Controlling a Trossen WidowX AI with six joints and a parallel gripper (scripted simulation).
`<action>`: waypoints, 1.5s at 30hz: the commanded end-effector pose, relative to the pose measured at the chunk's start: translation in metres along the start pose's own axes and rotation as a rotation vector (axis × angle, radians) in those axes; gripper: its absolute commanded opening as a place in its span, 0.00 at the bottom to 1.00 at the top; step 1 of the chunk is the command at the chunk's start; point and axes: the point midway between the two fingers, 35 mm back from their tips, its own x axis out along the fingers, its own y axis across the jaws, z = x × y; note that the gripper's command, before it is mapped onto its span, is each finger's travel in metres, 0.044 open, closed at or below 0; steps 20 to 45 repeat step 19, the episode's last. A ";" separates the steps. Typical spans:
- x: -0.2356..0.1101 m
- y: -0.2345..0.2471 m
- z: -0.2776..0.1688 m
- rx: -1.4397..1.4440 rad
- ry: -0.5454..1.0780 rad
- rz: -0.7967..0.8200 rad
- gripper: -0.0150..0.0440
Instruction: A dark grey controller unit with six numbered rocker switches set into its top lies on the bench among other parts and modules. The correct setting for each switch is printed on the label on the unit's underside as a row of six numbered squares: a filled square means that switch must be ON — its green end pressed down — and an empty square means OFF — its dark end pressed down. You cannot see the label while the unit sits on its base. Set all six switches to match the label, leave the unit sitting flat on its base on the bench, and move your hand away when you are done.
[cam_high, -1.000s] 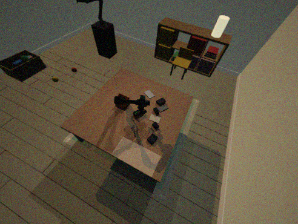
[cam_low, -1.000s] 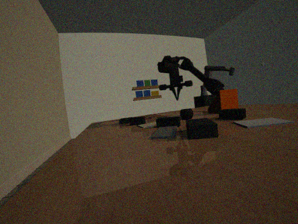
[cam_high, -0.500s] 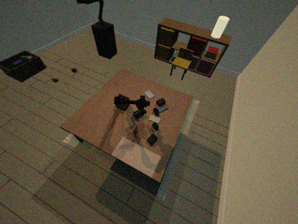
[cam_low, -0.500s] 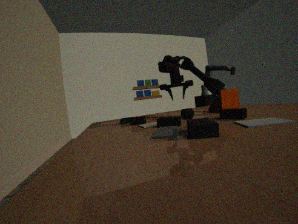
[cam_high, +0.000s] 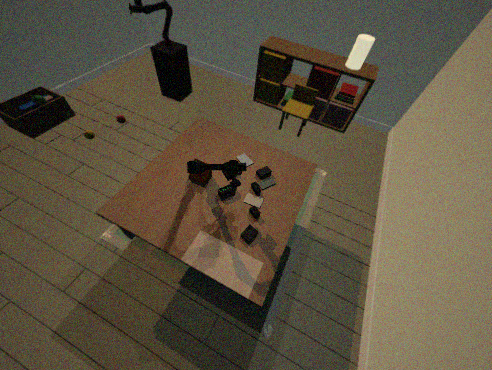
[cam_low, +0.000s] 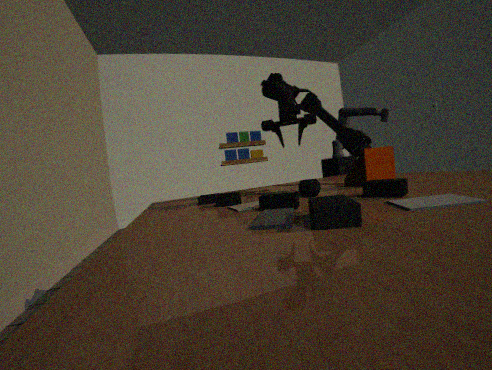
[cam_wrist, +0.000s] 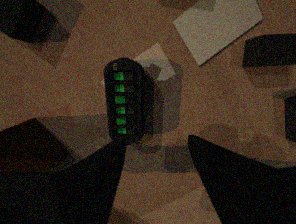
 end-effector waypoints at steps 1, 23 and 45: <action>-0.015 0.003 -0.002 -0.001 0.013 0.011 0.51; -0.015 0.003 -0.002 -0.001 0.013 0.011 0.25; -0.015 0.003 -0.002 -0.001 0.013 0.011 0.25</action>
